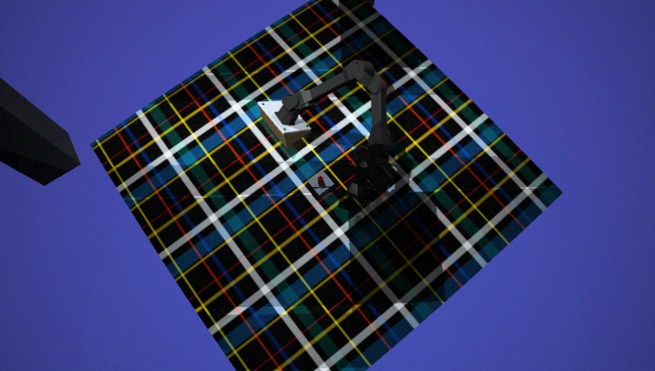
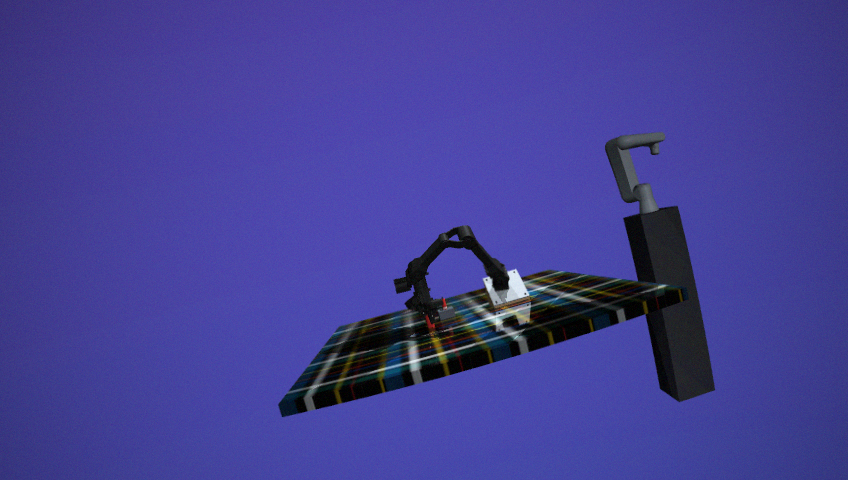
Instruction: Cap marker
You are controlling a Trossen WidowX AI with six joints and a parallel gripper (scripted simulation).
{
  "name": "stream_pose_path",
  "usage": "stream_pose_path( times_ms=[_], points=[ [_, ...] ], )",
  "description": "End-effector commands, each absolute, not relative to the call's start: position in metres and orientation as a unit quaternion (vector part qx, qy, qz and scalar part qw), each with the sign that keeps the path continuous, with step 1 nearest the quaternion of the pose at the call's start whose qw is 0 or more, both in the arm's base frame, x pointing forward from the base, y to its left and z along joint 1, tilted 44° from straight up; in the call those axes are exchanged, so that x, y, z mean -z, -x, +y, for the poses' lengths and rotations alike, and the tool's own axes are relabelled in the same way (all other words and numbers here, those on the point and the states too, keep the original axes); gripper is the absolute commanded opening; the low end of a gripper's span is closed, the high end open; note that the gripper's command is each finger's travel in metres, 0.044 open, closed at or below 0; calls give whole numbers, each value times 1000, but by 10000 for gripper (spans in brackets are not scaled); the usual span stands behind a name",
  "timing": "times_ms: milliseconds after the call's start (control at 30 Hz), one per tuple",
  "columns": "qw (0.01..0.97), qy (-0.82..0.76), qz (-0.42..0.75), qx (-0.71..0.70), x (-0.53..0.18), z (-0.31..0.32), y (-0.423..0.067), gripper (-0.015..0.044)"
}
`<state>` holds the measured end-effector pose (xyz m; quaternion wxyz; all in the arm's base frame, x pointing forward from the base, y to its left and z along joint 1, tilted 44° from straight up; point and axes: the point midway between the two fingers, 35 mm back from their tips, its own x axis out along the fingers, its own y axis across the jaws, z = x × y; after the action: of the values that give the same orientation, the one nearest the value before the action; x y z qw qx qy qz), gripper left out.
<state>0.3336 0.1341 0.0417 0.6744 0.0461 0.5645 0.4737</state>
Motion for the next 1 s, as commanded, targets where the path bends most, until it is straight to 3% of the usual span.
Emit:
stream_pose_path(
  times_ms=[0, 967],
  points=[
    [675, -48, 564, -473, -46, 130, -335, 0],
    [677, -43, 568, -467, -73, 63, -333, 0]
  ],
)
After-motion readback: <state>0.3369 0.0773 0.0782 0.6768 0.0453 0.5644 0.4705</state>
